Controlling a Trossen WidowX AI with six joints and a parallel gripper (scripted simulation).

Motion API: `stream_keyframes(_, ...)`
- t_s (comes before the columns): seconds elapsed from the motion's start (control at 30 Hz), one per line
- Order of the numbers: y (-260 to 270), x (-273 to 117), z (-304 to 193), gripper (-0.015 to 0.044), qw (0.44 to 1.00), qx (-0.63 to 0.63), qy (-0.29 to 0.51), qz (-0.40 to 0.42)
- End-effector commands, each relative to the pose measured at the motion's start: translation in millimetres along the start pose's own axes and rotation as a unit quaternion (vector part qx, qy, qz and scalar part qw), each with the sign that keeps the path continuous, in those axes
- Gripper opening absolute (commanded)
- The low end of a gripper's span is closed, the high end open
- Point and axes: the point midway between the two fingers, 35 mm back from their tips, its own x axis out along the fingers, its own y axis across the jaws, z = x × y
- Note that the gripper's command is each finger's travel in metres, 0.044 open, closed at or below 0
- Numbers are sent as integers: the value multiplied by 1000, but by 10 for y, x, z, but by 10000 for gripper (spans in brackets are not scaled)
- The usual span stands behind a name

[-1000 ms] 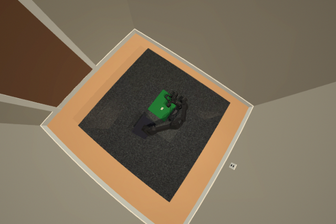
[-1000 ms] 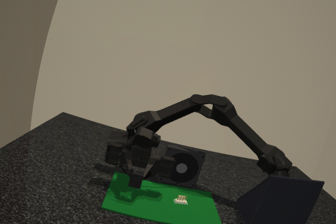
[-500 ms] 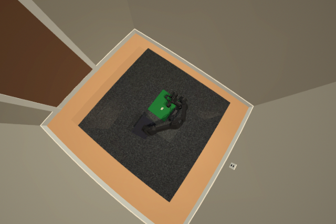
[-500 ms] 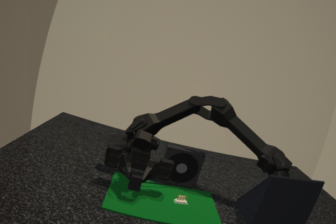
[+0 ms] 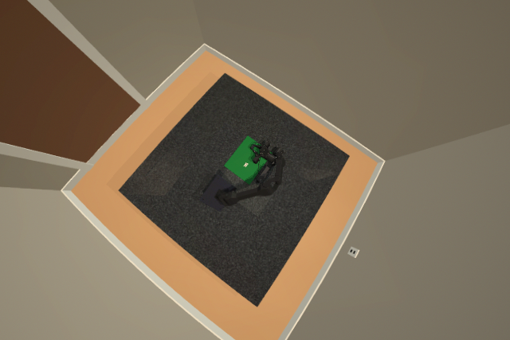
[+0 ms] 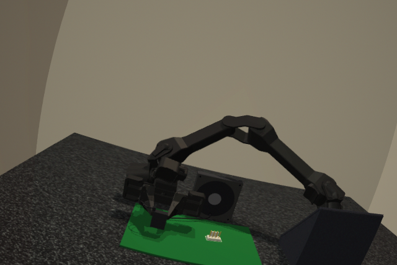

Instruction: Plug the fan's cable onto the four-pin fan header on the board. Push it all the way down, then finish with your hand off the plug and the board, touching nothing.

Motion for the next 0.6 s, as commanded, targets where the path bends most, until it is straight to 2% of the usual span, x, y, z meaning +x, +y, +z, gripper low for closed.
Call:
stream_keyframes(0.0,-3,10,-47,0,1000,-2,3,0)
stream_keyframes(0.57,-2,28,-142,0,1000,-2,3,0)
